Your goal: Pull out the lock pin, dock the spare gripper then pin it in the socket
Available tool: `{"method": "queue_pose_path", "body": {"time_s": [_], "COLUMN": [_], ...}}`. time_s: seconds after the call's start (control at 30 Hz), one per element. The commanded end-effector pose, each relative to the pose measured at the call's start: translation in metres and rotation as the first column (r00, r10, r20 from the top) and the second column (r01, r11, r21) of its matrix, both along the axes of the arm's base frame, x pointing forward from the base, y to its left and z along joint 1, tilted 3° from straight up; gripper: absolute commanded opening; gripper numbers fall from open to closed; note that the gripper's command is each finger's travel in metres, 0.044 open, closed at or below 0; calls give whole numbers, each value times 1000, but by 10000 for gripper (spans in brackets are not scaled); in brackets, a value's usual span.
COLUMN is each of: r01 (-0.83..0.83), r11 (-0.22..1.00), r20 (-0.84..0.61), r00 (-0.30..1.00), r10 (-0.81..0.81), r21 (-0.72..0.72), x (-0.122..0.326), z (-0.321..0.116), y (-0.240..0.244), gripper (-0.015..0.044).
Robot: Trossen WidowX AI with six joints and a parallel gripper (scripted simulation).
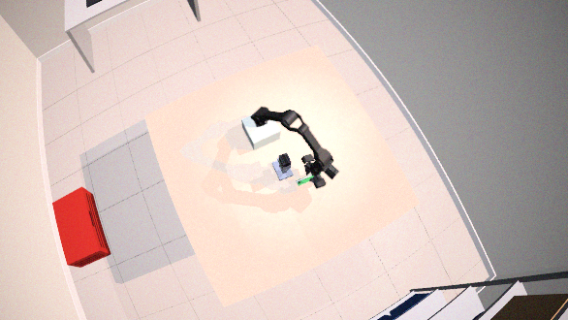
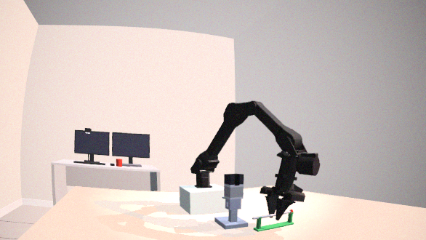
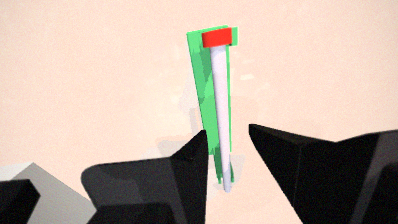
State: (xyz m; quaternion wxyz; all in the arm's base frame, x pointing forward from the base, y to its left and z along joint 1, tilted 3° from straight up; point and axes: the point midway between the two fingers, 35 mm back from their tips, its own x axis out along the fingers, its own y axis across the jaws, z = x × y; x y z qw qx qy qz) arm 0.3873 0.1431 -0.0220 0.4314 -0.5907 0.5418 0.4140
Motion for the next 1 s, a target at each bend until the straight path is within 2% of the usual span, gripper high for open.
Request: {"method": "queue_pose_path", "body": {"time_s": [0.0,0.5,0.7,0.97], "r01": [-4,-4,-4,-4], "r11": [1000,1000,1000,1000], "r20": [-16,-16,-16,-16], "r00": [1000,1000,1000,1000], "r10": [4,4,4,4], "r21": [-3,-3,-3,-3], "x": [-4,-4,-4,-3], "z": [-10,-20,-20,-20], "y": [-2,-2,-2,-2], "gripper": [180,180,23,0]}}
